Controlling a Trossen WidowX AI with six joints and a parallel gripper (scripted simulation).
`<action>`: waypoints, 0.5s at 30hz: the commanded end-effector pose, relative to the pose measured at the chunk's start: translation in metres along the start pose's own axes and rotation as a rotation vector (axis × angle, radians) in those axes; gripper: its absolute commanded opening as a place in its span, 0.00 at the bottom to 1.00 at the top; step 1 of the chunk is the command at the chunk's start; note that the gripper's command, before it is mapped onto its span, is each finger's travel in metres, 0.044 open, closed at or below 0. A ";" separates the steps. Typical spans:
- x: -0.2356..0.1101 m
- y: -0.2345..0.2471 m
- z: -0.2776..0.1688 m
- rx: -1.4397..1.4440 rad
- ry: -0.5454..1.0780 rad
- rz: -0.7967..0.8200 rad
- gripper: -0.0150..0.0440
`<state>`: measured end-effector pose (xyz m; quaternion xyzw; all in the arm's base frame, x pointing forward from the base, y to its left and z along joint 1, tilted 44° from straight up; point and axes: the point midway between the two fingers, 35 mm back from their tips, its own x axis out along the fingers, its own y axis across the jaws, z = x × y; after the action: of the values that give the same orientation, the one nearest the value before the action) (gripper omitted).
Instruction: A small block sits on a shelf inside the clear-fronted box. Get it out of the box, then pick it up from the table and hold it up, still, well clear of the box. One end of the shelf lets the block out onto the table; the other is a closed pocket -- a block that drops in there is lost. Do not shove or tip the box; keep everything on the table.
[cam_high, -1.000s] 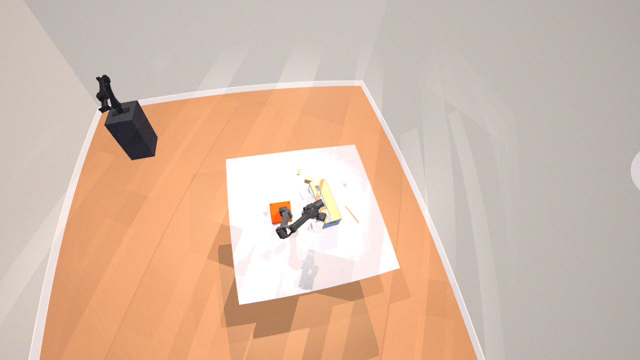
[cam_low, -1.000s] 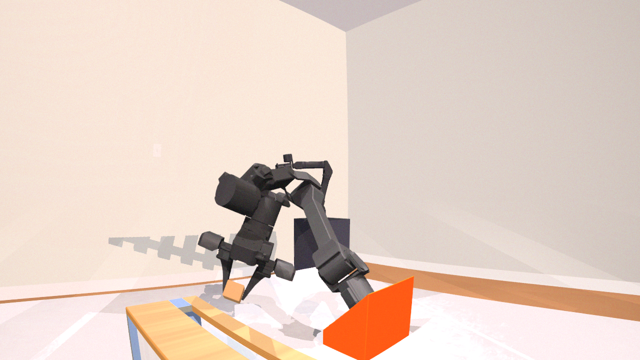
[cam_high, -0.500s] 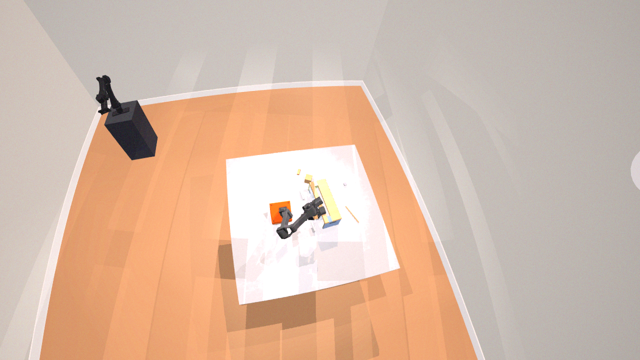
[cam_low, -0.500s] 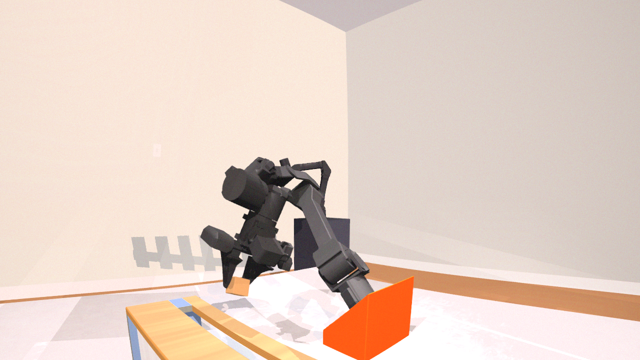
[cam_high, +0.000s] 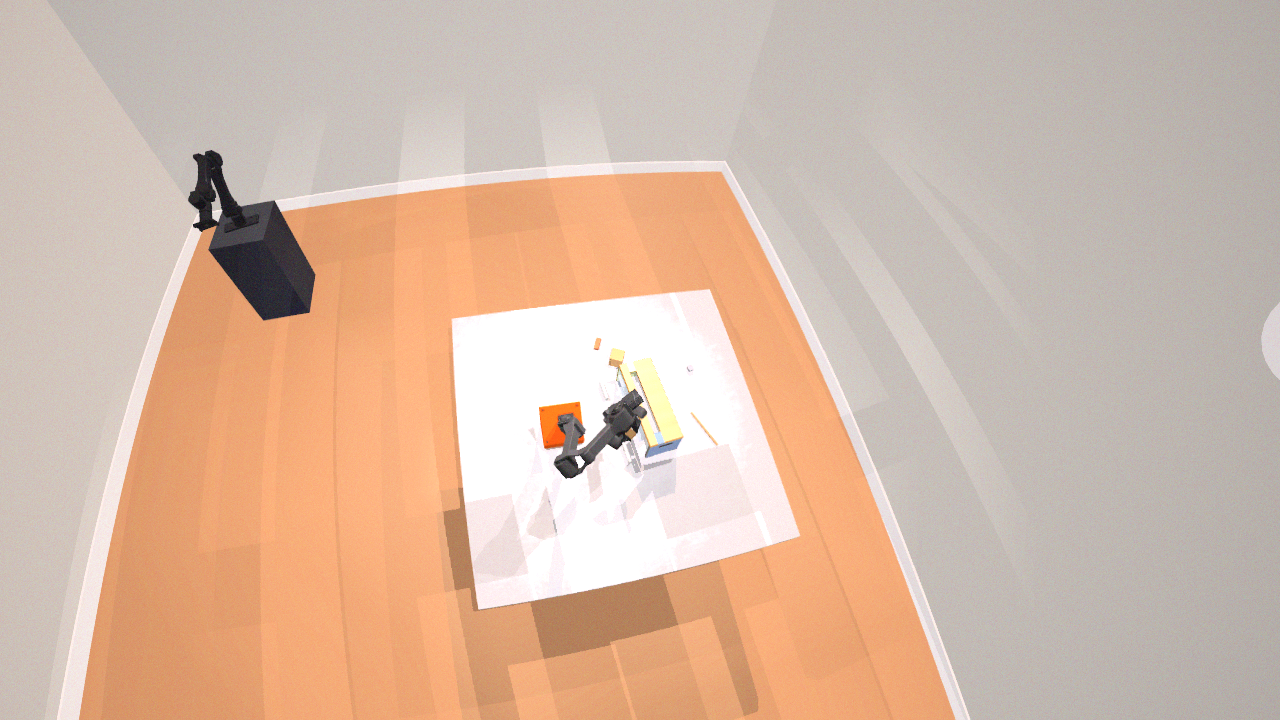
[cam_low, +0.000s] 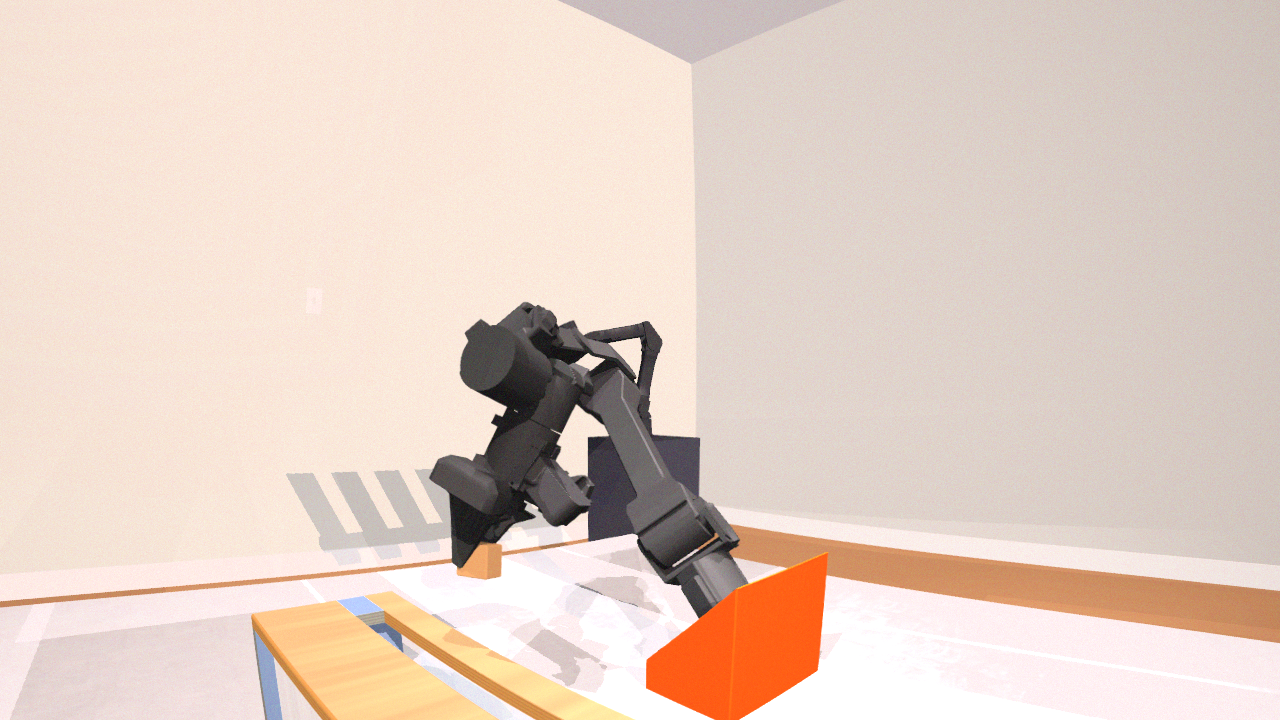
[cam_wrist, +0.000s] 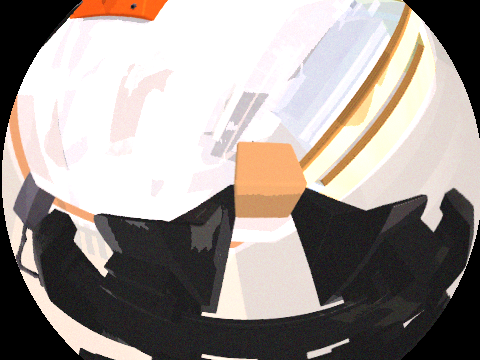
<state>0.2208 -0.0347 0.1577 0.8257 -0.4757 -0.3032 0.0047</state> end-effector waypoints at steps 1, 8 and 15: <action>-0.005 -0.001 -0.004 -0.166 0.022 -0.003 0.25; -0.010 -0.001 -0.007 -0.395 0.046 0.001 0.25; -0.010 -0.001 -0.007 -0.395 0.046 0.001 0.25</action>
<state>0.2207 -0.0285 0.1654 0.8153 -0.4089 -0.3721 0.1720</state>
